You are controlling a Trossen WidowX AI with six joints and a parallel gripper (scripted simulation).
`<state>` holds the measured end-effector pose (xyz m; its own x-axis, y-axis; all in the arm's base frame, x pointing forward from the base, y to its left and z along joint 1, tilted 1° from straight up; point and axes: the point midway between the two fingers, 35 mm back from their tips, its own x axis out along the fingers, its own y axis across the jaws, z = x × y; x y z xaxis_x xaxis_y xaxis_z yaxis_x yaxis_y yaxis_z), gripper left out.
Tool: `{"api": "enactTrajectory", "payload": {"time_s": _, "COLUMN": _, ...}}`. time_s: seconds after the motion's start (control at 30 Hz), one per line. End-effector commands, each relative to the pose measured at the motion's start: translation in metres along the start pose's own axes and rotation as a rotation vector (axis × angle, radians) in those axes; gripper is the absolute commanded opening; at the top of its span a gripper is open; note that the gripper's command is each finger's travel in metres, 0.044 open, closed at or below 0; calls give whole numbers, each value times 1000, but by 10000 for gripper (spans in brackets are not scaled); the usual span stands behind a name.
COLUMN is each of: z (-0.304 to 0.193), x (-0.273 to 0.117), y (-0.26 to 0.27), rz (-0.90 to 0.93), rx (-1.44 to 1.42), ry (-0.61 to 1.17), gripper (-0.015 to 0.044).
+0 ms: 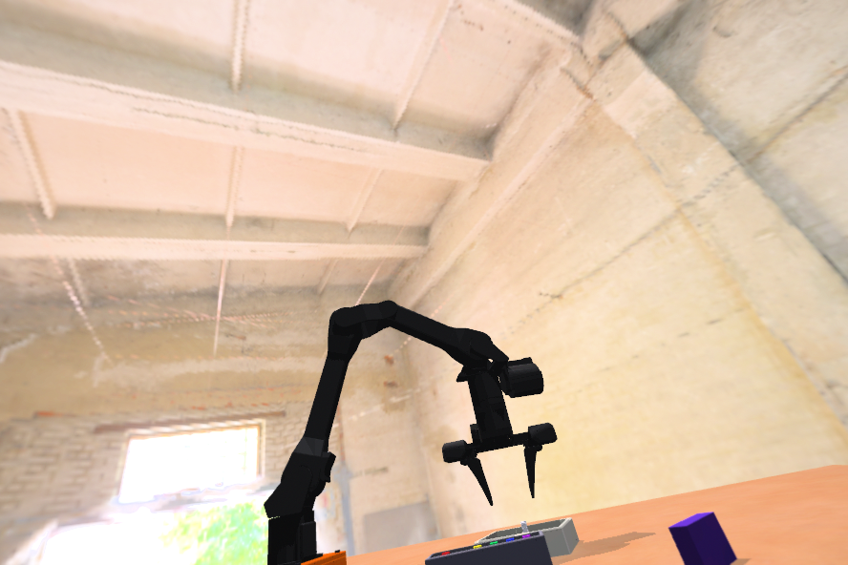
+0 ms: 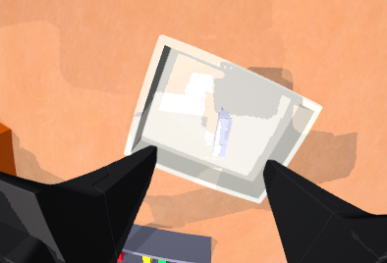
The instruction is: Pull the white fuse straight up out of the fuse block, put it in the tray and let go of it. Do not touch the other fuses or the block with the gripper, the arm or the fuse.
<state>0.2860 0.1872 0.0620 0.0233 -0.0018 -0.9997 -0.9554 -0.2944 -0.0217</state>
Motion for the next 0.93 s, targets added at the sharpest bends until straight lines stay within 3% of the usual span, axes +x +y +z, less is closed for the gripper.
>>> {"api": "enactTrajectory", "payload": {"time_s": 0.0, "z": 0, "x": -25, "y": -4, "rz": -27, "rx": 5, "ry": -3, "gripper": 330}}
{"api": "enactTrajectory", "payload": {"time_s": 0.9, "z": 1, "x": -23, "y": -3, "rz": -22, "rx": 1, "ry": -6, "gripper": 330}}
